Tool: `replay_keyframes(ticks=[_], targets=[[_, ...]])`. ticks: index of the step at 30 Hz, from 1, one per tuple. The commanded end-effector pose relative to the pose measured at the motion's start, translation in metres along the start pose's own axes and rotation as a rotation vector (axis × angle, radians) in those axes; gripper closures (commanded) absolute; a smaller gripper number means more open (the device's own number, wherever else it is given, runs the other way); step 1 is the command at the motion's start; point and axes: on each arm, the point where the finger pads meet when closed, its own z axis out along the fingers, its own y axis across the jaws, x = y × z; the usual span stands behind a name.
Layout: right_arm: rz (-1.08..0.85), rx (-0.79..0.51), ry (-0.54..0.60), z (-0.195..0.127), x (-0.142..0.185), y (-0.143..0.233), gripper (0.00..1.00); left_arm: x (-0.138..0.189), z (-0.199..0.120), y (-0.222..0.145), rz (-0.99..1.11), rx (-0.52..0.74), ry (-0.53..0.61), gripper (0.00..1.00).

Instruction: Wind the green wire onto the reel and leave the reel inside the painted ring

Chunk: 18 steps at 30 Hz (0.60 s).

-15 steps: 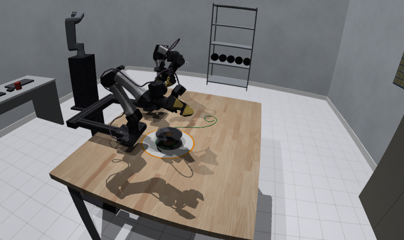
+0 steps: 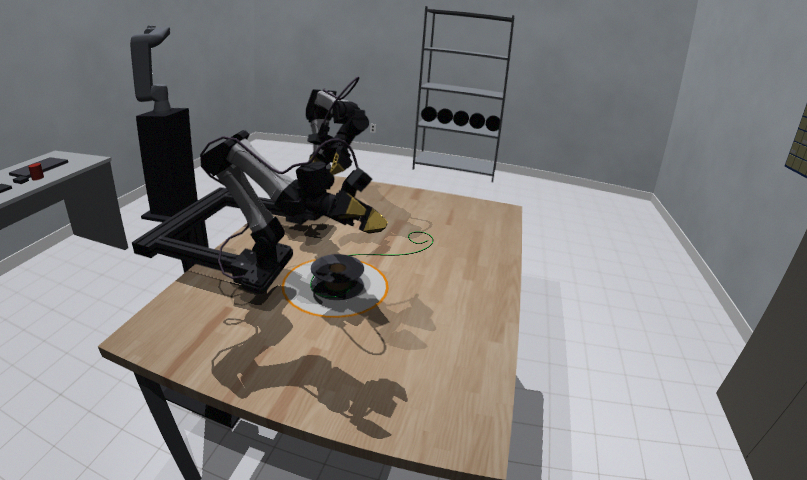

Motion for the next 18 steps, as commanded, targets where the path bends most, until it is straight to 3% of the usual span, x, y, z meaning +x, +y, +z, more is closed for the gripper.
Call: replay_keyframes(ticks=[1, 18], targets=[[0.005, 0.008, -0.012, 0.0002, -0.0044, -0.003, 0.0, -0.0043, -0.0021, 0.002, 0.012, -0.01, -0.009, 0.0], [0.015, -0.007, -0.002, 0.0042, -0.0071, -0.0037, 0.0, -0.004, -0.0053, 0.005, -0.011, -0.022, 0.005, 0.0]])
